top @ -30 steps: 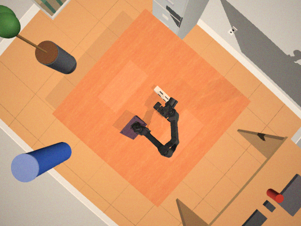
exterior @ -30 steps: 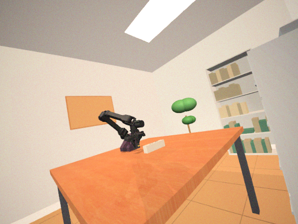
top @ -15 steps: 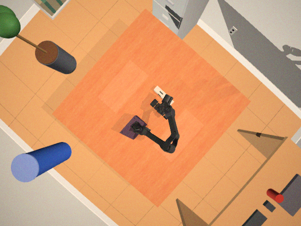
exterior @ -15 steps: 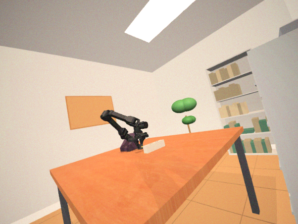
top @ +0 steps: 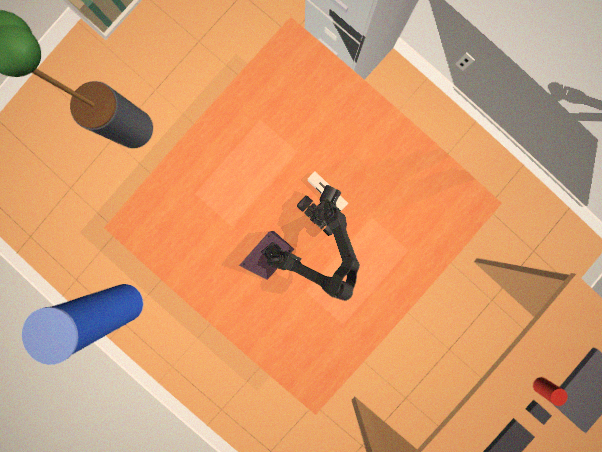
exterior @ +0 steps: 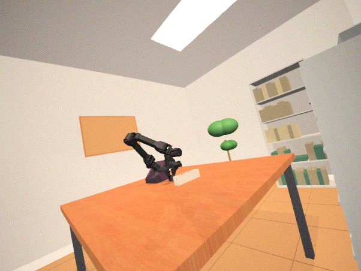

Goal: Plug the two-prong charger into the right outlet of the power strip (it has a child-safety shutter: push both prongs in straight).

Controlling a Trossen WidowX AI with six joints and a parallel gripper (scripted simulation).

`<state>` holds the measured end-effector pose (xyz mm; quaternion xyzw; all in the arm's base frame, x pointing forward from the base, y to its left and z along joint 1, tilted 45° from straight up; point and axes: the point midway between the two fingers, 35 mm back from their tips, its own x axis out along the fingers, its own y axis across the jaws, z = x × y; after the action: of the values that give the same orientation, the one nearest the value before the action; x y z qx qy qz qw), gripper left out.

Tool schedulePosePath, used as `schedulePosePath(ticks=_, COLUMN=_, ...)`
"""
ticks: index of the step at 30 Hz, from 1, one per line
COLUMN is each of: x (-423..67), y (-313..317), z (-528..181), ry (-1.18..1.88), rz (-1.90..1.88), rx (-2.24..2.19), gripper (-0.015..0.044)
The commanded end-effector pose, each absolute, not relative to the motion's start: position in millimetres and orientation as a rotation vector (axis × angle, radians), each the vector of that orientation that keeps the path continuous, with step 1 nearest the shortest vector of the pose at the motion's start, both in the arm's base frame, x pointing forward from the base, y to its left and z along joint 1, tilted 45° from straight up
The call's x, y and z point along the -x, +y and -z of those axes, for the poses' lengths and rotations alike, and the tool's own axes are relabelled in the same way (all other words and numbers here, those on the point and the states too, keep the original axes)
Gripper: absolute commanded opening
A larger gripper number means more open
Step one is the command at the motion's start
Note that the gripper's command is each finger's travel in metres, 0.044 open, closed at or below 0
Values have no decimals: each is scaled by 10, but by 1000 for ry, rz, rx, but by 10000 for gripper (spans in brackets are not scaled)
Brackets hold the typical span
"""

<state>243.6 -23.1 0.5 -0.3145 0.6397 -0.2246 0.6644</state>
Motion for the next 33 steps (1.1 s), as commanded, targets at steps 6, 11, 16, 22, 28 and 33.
schedulePosePath(ticks=6, x=-2559, y=-193, z=6, ry=1437, rz=510, rx=698, gripper=0)
schedulePosePath(ticks=11, x=-2618, y=-179, z=14, ry=1437, rz=510, rx=697, gripper=0)
schedulePosePath(ticks=16, x=-2677, y=-165, z=23, ry=1436, rz=511, rx=696, gripper=0)
schedulePosePath(ticks=22, x=-2747, y=-148, z=36, ry=1435, rz=512, rx=695, gripper=0)
schedulePosePath(ticks=28, x=-2817, y=-131, z=50, ry=1434, rz=512, rx=694, gripper=0)
schedulePosePath(ticks=33, x=-2866, y=-120, z=61, ry=1434, rz=513, rx=694, gripper=0)
